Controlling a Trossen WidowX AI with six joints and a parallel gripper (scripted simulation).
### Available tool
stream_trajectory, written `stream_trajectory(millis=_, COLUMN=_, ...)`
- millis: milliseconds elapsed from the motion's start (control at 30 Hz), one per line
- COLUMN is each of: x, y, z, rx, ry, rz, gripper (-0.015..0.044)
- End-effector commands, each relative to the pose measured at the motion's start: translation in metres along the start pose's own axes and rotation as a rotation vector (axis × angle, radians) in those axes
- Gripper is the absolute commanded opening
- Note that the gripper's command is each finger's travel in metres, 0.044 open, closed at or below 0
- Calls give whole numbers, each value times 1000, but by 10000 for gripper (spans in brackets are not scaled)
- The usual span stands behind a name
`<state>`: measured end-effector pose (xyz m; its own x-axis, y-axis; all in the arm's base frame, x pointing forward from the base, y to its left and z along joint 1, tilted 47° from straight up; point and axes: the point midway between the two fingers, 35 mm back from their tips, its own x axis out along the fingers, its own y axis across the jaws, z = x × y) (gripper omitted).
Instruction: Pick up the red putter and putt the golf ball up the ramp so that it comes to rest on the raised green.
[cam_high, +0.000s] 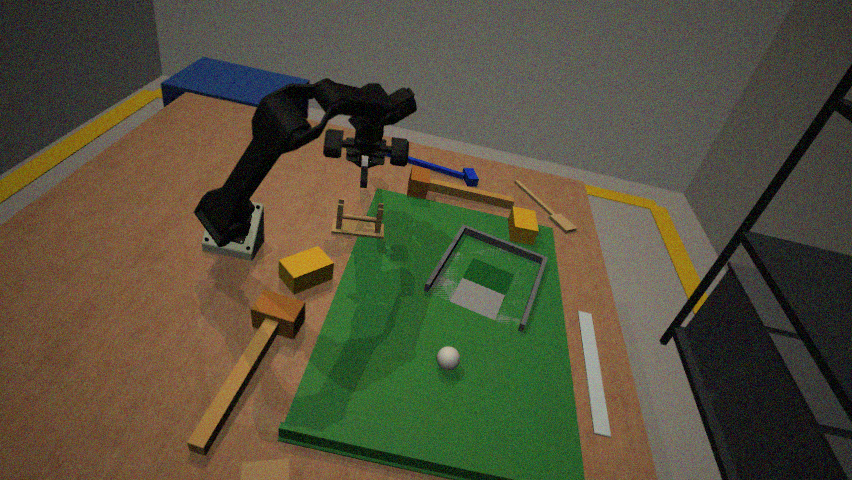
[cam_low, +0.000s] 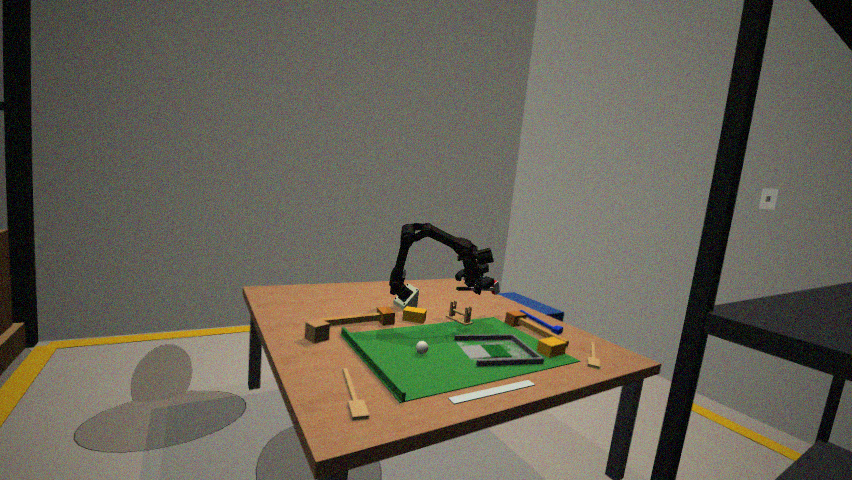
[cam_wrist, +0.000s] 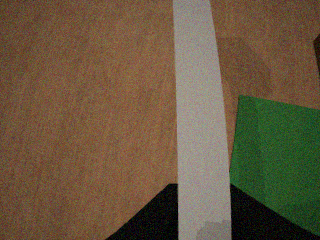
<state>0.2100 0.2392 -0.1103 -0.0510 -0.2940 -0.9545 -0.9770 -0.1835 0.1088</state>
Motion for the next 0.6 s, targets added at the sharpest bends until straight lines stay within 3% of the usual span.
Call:
stream_trajectory(millis=0, x=0, y=-3, z=-2, rx=31, ry=-9, rz=-7, gripper=0)
stream_trajectory(millis=567, x=-38, y=-74, z=-34, rx=821, ry=-302, rz=-184, gripper=0)
